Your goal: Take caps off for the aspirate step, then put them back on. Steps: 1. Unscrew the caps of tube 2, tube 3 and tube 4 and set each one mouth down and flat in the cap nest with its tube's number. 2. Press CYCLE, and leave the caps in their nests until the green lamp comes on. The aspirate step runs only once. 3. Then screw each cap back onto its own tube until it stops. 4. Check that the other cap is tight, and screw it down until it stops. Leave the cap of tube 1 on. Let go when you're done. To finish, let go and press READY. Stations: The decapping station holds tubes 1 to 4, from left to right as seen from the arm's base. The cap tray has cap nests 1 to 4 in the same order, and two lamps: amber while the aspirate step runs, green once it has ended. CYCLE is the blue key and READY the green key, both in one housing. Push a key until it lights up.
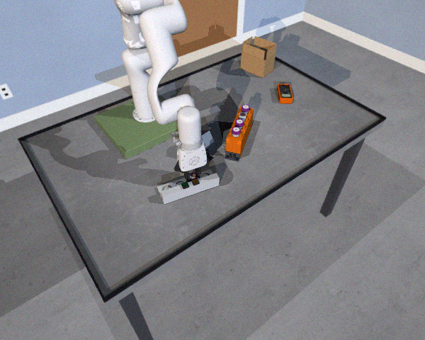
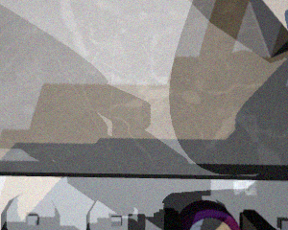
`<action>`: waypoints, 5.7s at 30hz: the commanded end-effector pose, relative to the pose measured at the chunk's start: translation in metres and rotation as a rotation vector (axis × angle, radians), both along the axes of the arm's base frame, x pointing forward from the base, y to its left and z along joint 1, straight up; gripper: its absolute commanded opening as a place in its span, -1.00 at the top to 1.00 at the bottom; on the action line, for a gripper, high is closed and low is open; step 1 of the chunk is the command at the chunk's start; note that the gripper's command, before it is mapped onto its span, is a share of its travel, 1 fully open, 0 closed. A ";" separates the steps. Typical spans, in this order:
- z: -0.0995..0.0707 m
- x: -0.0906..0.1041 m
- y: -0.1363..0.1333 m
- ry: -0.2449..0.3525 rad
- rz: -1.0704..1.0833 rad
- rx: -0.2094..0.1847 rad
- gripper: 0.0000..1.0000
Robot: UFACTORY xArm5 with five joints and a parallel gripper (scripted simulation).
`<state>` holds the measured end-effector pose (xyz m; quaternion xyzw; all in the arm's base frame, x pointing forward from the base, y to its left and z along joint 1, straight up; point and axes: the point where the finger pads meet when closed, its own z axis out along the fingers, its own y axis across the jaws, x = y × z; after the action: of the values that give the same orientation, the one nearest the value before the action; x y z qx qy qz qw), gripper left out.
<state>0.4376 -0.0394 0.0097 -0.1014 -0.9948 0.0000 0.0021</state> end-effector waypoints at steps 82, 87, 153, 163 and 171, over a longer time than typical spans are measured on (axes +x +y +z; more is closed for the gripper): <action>0.058 0.003 0.000 -0.007 0.000 0.001 0.08; 0.078 0.003 0.000 -0.007 0.000 0.001 0.08; 0.126 -0.056 0.228 -0.003 -1.516 0.000 0.08; 0.126 -0.069 0.278 -0.002 -1.516 0.001 0.08; 0.123 -0.069 0.278 -0.002 -1.516 0.001 0.08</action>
<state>0.3675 0.2369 0.1345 -0.7577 -0.6526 0.0000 0.0000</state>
